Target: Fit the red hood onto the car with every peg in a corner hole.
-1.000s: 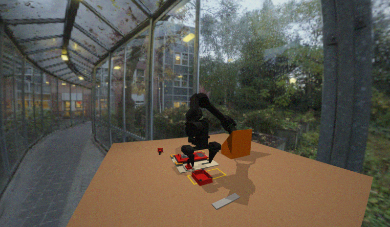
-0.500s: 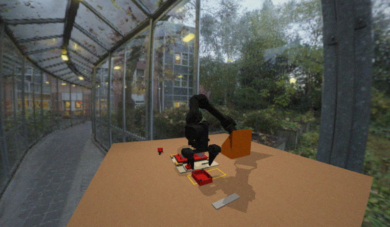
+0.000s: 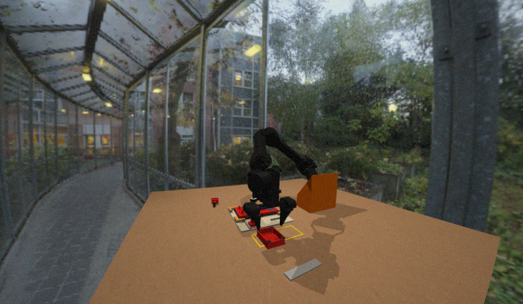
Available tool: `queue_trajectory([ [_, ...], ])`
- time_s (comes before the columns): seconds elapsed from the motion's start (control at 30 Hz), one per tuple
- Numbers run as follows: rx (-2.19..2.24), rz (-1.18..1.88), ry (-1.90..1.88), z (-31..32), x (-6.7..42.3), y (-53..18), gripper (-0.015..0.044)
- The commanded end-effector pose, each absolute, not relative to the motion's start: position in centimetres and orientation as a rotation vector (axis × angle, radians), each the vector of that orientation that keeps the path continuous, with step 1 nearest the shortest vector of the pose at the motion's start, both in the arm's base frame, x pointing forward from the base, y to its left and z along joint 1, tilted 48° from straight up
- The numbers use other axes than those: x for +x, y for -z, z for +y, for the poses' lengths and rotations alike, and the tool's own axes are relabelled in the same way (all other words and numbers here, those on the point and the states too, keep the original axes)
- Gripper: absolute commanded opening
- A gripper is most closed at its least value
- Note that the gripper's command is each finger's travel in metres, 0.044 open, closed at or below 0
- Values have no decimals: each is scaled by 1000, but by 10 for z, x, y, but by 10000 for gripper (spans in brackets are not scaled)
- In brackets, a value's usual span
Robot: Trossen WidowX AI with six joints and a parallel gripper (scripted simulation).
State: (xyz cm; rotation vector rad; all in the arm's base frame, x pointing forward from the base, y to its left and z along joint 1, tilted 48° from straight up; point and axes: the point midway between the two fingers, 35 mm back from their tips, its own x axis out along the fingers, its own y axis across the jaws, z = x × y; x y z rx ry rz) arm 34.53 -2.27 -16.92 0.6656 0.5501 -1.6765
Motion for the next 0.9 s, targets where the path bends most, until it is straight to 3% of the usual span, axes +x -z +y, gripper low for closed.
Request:
queue_trajectory([
  [0.0,652,552,1681,-27,342,173,440],
  [0.87,651,551,1681,-37,339,183,440],
])
